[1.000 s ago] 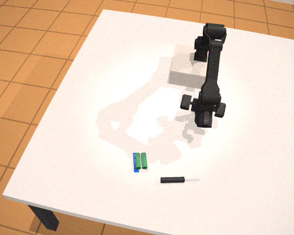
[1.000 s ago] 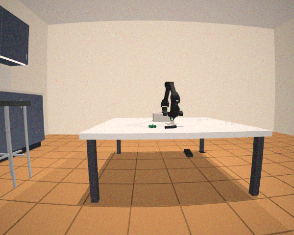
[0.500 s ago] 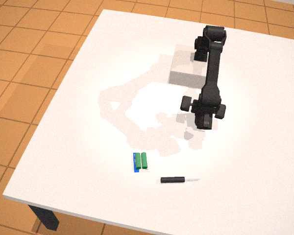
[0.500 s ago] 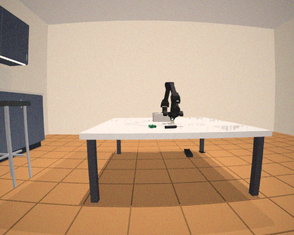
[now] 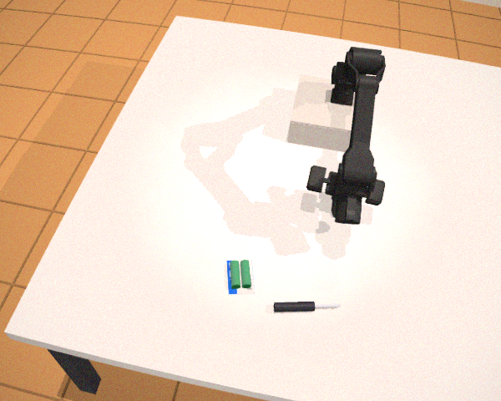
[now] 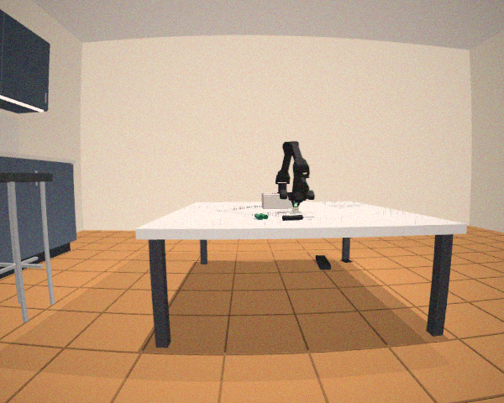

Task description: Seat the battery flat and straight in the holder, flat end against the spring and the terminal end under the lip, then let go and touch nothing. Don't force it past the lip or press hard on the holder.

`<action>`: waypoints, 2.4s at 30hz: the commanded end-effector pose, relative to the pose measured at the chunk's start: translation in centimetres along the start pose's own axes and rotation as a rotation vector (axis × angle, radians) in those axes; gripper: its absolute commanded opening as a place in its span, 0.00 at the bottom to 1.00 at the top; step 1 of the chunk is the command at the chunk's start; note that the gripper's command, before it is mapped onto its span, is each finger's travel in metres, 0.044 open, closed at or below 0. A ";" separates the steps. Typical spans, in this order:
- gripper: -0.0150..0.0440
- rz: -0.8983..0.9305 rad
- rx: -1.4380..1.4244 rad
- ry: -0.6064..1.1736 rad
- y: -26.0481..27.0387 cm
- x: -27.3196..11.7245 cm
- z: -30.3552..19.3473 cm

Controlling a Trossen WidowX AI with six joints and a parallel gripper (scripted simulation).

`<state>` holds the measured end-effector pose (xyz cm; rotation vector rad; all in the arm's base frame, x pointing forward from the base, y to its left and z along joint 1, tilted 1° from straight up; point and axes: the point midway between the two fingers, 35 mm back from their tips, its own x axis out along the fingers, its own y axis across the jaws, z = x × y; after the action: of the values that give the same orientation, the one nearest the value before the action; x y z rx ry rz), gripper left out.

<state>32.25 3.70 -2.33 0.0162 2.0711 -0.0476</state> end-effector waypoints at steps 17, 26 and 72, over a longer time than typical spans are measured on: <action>0.36 -0.006 -0.005 -0.080 0.0 -0.1 0.6; 0.36 -0.007 -0.004 -0.122 0.0 0.1 0.6; 0.36 -0.008 0.000 -0.333 0.1 0.9 0.2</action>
<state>31.53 3.77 -3.10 0.0004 1.7747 -0.0449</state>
